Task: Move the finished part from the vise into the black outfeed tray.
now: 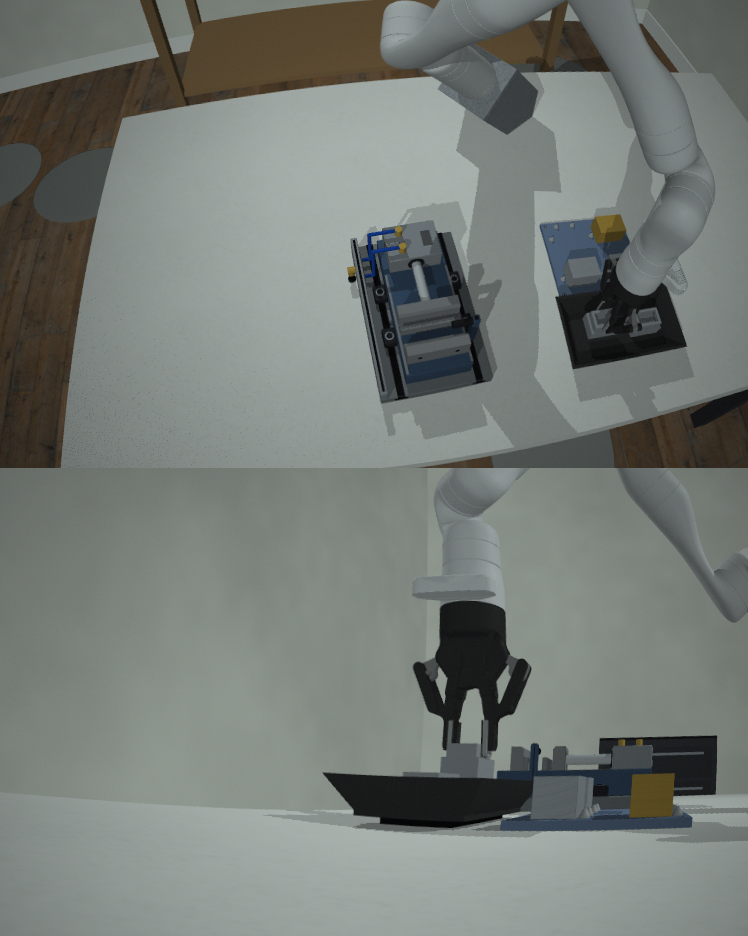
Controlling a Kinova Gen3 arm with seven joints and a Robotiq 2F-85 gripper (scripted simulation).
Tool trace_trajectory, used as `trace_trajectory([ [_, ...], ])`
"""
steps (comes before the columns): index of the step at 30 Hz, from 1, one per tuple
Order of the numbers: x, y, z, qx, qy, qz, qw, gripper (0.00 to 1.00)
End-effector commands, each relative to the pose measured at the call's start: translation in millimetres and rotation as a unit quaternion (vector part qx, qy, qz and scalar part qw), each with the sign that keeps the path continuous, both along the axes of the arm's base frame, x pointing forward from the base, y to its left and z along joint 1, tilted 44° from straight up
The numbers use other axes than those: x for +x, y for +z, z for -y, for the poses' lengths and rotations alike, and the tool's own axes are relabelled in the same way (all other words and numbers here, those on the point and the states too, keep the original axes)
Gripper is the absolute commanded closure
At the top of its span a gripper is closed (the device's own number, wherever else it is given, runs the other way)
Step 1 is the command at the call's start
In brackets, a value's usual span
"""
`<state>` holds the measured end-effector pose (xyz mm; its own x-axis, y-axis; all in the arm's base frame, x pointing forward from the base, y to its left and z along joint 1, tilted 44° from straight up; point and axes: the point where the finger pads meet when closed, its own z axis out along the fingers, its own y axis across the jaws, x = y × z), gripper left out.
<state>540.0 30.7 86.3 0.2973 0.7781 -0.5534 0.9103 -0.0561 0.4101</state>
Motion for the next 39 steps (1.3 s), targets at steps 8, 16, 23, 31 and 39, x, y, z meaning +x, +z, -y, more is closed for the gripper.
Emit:
trace_trajectory([
  [8,2.3,-7.6,8.4,-0.002,-0.002,-0.001,1.0,1.0],
  [16,3.7,-11.2,11.6,-0.002,-0.002,-0.001,1.0,1.0],
  [23,4.0,-12.0,12.3,-0.002,-0.002,-0.001,1.0,1.0],
  [31,4.0,-12.1,12.4,-0.002,-0.002,-0.001,1.0,1.0],
  [39,4.0,-12.1,12.4,-0.002,-0.002,-0.001,1.0,1.0],
])
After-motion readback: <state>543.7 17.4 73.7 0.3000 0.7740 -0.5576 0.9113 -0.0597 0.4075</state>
